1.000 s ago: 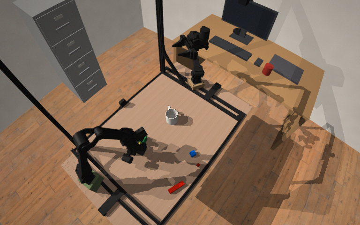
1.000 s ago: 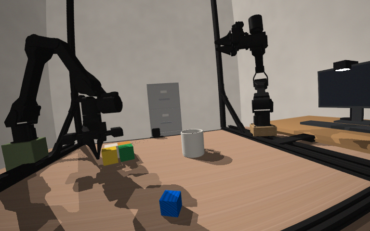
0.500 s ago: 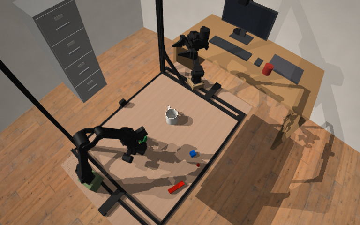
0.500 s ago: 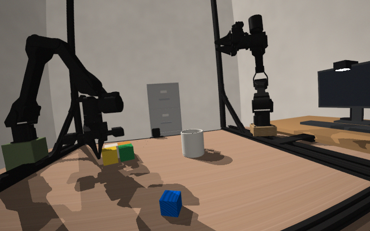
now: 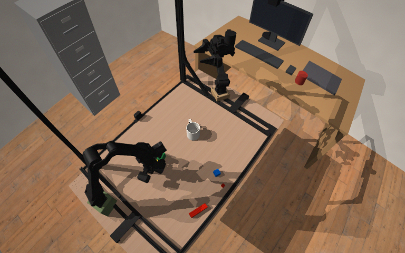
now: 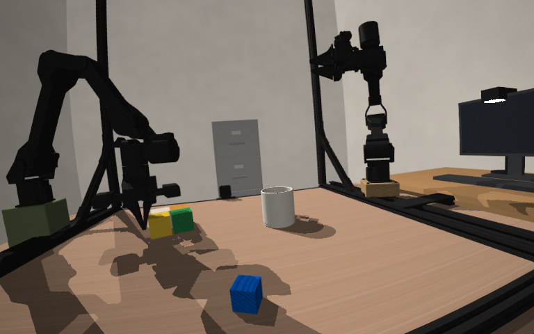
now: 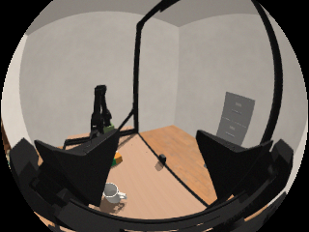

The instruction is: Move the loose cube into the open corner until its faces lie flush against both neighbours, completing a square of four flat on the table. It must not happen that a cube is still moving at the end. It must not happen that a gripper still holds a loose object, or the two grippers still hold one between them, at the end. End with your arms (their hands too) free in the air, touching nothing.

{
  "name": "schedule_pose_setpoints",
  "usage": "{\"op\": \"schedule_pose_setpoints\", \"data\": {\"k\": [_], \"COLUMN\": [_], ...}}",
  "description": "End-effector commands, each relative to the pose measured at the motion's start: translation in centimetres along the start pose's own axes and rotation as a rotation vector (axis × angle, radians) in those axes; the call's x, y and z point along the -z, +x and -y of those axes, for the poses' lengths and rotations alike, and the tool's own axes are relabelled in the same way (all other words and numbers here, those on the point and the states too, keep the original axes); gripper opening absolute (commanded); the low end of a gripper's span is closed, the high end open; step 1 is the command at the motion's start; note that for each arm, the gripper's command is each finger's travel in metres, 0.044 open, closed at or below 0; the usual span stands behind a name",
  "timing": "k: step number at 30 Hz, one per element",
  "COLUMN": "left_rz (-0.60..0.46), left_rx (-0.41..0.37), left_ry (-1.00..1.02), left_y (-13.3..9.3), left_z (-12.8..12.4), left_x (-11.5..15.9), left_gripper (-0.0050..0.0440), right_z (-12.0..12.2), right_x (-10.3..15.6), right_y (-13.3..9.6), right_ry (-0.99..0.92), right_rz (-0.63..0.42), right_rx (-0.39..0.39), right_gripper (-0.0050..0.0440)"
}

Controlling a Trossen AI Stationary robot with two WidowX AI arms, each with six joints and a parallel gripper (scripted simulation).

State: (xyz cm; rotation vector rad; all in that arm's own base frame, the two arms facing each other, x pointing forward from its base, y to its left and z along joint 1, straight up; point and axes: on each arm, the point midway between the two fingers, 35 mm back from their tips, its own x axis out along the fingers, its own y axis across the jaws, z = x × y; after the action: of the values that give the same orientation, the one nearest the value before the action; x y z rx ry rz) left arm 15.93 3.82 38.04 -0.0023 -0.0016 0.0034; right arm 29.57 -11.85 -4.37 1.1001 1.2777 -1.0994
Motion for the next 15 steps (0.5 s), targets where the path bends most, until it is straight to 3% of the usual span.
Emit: {"op": "schedule_pose_setpoints", "data": {"k": [1,15], "left_rz": [0.000,0.000], "left_rx": [0.003,0.003], "left_ry": [0.002,0.002], "left_y": [-0.01,-0.01], "left_z": [0.05,0.05], "left_x": [0.01,0.01], "left_gripper": [0.0400,0.0400], "right_z": [-0.19,-0.22], "right_x": [-0.08,-0.08], "right_y": [-0.05,-0.05], "right_ry": [0.003,0.003], "right_rz": [0.002,0.002], "right_rx": [-0.001,-0.001], "right_gripper": [0.0000,0.0000]}}
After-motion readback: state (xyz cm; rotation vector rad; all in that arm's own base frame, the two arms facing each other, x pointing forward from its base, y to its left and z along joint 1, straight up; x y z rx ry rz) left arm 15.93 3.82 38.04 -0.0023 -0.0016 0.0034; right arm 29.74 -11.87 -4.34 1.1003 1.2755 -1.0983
